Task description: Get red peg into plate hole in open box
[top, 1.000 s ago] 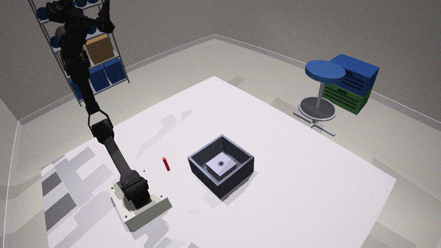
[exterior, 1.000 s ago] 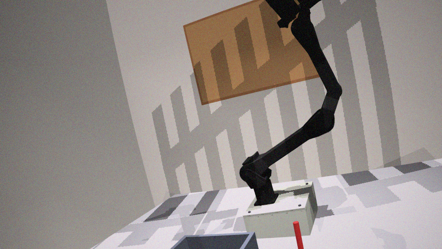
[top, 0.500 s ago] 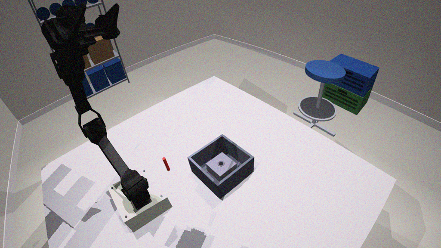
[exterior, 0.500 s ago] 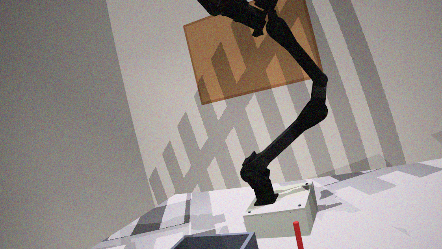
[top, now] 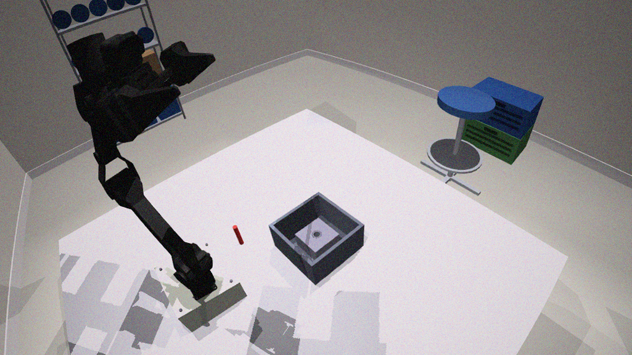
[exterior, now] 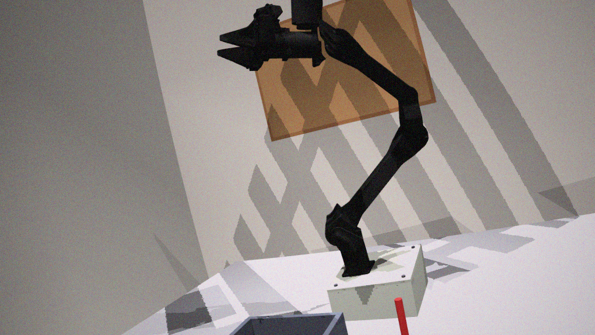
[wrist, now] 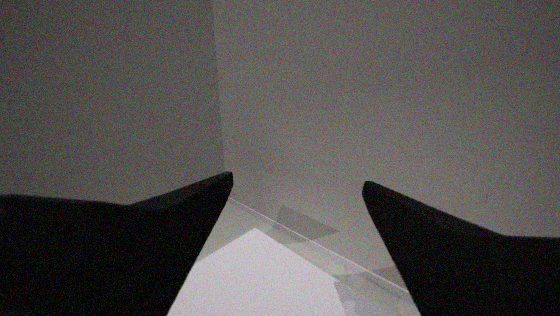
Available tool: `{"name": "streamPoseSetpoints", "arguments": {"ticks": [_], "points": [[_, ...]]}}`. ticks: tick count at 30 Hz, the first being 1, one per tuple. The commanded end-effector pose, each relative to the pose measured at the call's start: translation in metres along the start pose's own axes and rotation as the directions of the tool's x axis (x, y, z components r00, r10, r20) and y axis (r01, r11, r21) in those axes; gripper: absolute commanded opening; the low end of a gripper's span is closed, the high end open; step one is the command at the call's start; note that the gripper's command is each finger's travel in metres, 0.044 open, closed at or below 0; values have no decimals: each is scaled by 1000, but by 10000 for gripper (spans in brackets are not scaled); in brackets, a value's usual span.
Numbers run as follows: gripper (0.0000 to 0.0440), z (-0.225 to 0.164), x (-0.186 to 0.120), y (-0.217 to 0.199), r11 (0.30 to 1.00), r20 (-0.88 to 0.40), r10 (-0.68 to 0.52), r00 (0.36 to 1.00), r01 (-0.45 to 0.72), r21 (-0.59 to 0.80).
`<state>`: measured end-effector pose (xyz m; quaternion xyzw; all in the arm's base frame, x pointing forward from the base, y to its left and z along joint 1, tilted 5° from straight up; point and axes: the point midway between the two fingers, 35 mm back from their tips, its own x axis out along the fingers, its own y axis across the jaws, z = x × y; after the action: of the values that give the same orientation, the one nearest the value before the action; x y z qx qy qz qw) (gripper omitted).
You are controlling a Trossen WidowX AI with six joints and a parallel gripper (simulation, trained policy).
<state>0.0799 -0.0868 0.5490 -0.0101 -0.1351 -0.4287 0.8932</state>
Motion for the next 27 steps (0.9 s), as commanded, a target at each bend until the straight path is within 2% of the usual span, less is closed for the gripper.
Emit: {"name": "streamPoseSetpoints", "arguments": {"ticks": [1, 8, 14, 20, 27], "points": [[440, -28, 17, -10, 998, -113, -10, 994, 17, 68], [440, -82, 39, -19, 985, -326, -5, 946, 60, 159], [440, -129, 51, -16, 971, -497, 29, 867, 94, 221], [440, -176, 56, -6, 960, -656, 71, 752, 128, 250], [440, -228, 50, 16, 958, -810, 113, 575, 154, 243]]}}
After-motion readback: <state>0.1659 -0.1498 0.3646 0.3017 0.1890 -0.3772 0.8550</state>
